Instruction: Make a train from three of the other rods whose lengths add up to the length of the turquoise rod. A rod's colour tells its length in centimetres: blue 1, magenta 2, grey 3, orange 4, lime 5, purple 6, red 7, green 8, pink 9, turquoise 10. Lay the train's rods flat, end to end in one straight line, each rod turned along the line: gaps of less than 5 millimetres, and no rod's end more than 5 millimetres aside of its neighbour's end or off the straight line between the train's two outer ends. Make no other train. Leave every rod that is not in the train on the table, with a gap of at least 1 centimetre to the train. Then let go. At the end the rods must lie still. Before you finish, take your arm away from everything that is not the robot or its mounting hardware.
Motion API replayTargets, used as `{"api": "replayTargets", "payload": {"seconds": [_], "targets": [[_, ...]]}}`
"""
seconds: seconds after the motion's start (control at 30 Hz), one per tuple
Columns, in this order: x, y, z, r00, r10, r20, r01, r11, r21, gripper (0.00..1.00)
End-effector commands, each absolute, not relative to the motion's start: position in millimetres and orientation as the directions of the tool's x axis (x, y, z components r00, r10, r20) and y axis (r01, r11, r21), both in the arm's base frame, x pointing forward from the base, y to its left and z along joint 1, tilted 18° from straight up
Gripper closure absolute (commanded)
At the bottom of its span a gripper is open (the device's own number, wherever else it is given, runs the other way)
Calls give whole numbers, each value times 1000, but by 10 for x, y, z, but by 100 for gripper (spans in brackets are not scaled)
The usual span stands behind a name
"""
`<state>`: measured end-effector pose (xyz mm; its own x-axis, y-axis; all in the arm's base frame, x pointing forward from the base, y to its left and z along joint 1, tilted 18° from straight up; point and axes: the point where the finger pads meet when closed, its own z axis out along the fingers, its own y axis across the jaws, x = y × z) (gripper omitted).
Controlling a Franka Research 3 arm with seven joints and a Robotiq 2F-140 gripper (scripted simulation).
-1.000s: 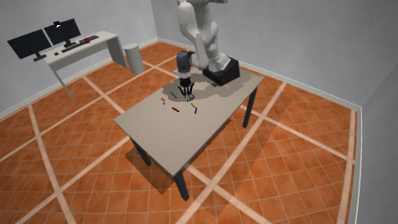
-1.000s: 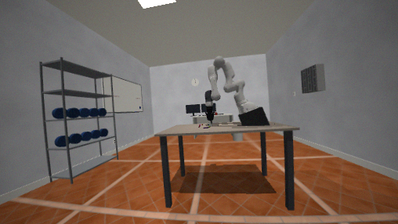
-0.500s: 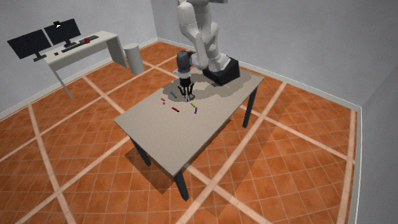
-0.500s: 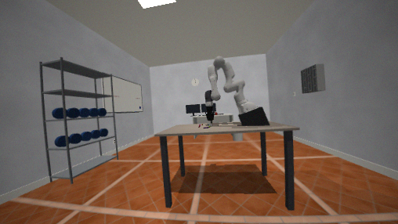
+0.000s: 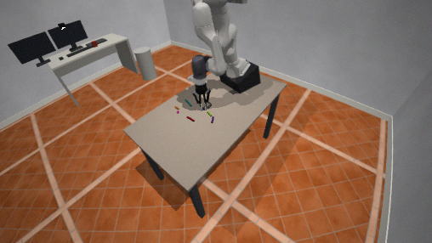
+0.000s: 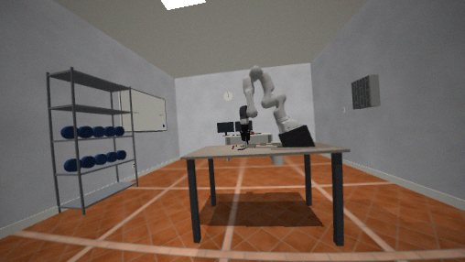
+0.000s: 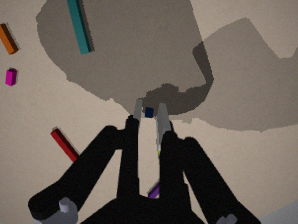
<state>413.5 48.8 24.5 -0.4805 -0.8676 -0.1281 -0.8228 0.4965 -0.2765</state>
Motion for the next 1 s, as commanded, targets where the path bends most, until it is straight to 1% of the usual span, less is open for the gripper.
{"api": "replayTargets", "payload": {"seconds": [0.0,0.97], "targets": [[4160,480,259,-485,-864,-132,-818,502,-282,85],[4141,480,315,-485,-864,-131,-818,502,-282,85]]}}
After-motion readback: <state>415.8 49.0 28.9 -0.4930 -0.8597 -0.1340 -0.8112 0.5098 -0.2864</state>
